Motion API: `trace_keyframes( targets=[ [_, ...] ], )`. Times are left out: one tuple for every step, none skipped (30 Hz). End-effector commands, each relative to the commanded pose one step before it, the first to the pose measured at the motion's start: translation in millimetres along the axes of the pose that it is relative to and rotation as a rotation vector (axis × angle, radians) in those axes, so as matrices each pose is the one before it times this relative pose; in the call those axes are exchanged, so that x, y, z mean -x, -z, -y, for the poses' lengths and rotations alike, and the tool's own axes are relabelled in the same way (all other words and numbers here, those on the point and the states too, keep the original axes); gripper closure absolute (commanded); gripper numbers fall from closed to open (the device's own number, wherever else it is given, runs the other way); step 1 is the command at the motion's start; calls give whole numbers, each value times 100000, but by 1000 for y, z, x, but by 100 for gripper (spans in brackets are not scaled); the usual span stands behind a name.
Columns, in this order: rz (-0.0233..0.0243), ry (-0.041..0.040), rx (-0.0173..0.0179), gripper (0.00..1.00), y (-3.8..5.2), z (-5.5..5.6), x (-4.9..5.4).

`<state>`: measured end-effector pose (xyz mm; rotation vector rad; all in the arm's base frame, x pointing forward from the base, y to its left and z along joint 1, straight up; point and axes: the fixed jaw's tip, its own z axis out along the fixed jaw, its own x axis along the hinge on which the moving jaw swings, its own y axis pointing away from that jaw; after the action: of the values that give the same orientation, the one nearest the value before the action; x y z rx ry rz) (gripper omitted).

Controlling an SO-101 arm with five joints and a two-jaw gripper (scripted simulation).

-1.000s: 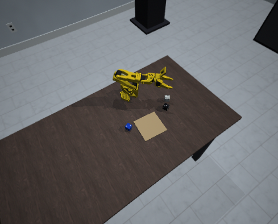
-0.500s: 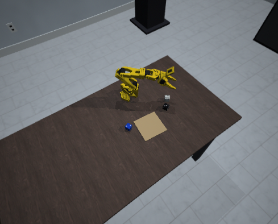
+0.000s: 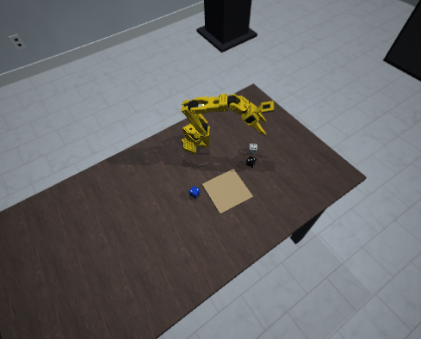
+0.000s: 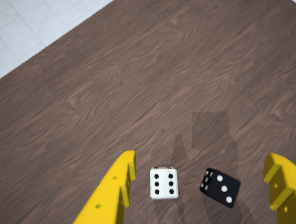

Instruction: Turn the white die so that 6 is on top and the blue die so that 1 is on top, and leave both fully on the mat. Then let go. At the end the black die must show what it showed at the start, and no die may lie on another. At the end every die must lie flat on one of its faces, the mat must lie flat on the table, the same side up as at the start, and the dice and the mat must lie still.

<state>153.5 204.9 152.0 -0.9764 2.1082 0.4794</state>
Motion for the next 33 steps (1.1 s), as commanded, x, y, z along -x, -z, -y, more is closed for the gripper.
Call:
trace_keyframes(
  targets=[
    [-7245, -112, 875, 65, 10070, -3954, 9140],
    [-2391, -24, -25, 65, 754, -215, -1126],
    [-2296, -17, -29, 65, 762, -197, -1155],
    [-2196, -17, -32, 65, 766, -191, -1172],
    [-2095, -17, -32, 65, 760, -173, -1180],
    [-1982, -14, -35, 65, 747, -160, -1174],
    [-1872, -10, -35, 65, 730, -148, -1159],
    [-1756, -10, -35, 65, 693, -130, -1138],
    [-1640, -10, -35, 65, 669, -123, -1099],
    [-1517, -6, -32, 65, 624, -111, -1051],
    [-1398, -5, -32, 65, 583, -98, -1002],
    [-1275, -5, -32, 65, 536, -86, -936],
    [0, 0, 0, 65, 0, 0, 0],
    [0, 0, 0, 65, 0, 0, 0],
    [-1154, -4, -29, 65, 492, -77, -868],
    [-1037, -7, -27, 65, 446, -65, -797],
    [-914, -3, -24, 65, 396, -58, -717],
    [-798, 0, -24, 65, 343, -51, -636],
    [-688, -2, -18, 65, 298, -45, -560],
    [-581, -2, -18, 65, 255, -32, -476],
    [-481, -2, -12, 65, 207, -26, -392],
    [-383, -1, -12, 65, 166, -26, -319],
    [-298, -1, -9, 65, 132, -19, -252],
    [-220, -1, -6, 65, 93, -13, -185],
    [-151, 0, -3, 65, 71, -7, -130],
    [-94, 0, -3, 65, 38, -6, -80],
    [-50, 0, -3, 65, 22, 0, -37],
    [-19, 0, 0, 65, 11, 0, -19],
    [-3, 0, 0, 65, 0, 0, 0],
    [0, 0, 0, 65, 0, 0, 0],
    [0, 0, 0, 65, 0, 0, 0],
    [-16, 1, -2, 65, -35, 1, -15],
    [-116, 0, -6, 65, -232, 1, -74]
  ],
)
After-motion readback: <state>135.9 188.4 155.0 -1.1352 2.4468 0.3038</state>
